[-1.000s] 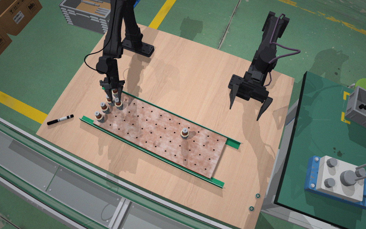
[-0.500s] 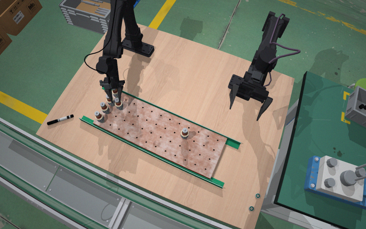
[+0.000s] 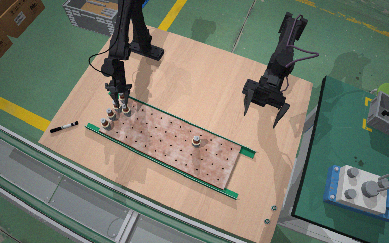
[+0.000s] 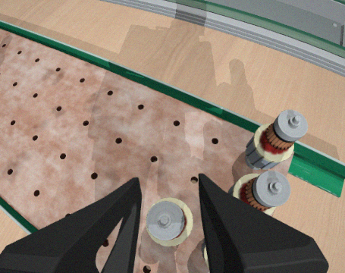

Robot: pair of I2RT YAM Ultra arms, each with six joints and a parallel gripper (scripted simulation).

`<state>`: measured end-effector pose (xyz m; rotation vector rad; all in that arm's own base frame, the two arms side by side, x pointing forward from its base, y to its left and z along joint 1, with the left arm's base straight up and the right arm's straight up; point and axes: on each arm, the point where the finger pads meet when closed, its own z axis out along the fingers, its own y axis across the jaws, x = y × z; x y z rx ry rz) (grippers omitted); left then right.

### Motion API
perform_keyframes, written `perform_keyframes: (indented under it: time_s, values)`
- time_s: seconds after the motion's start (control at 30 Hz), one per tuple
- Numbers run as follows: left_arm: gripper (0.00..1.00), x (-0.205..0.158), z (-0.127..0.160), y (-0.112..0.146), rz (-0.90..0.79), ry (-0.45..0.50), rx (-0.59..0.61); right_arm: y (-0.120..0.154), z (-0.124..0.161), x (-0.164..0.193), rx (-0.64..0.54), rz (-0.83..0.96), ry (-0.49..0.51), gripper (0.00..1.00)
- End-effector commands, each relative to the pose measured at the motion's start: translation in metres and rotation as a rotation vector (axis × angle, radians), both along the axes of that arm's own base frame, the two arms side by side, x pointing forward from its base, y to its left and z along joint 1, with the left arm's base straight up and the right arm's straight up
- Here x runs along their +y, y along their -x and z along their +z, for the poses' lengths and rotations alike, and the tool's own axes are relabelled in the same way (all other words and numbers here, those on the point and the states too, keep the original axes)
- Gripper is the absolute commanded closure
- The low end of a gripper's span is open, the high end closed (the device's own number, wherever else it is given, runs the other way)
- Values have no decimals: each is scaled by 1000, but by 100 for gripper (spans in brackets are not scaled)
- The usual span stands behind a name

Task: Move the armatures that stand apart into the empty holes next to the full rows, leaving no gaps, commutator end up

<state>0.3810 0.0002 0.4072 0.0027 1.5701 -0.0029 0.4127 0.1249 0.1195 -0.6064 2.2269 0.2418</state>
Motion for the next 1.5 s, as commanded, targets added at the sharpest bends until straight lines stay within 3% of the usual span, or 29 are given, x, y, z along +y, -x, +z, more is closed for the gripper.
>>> perform_keyframes:
  time_s: [0.0,1.47]
  values:
    - [0,-4,17,1,-15,-3,-28,-3,12,-2,-31,-4,-20,63]
    - [0,-4,17,1,-15,-3,-28,-9,22,-1,-54,-4,-25,63]
